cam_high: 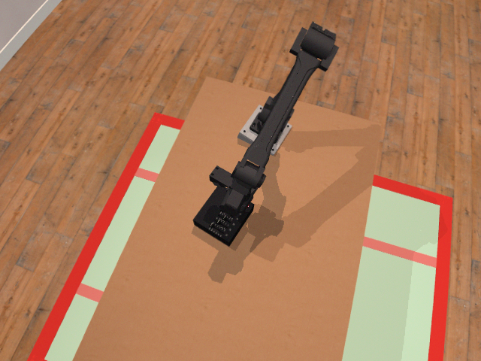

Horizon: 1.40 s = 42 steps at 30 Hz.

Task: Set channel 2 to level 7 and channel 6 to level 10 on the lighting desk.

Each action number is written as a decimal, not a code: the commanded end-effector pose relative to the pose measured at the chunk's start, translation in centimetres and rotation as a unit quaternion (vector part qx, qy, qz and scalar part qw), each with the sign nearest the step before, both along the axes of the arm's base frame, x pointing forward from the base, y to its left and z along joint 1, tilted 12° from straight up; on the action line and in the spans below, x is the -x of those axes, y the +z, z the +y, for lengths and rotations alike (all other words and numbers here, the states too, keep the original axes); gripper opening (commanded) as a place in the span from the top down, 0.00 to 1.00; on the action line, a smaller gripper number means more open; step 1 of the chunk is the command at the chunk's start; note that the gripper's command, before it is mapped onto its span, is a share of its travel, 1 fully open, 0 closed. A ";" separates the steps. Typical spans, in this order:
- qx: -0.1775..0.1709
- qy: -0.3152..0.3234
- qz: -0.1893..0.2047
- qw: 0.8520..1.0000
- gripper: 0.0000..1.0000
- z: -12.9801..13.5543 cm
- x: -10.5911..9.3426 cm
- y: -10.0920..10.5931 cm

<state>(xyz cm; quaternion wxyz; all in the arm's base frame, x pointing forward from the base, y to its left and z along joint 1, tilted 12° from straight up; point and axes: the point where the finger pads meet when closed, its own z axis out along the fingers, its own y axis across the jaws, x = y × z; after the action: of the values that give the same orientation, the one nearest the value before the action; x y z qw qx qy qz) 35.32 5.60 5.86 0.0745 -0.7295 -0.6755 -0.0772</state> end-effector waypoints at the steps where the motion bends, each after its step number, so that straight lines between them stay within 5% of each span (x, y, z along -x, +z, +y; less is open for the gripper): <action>1: 0.001 -0.002 -0.008 1.000 1.00 -0.7 -0.6 0.0; 42: 0.003 -0.002 -0.008 1.000 1.00 -2.8 -0.5 -0.4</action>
<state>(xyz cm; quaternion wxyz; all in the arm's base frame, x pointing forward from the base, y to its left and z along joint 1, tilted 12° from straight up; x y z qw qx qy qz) 35.16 3.65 5.42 0.0752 -0.7289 -0.6760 -0.0777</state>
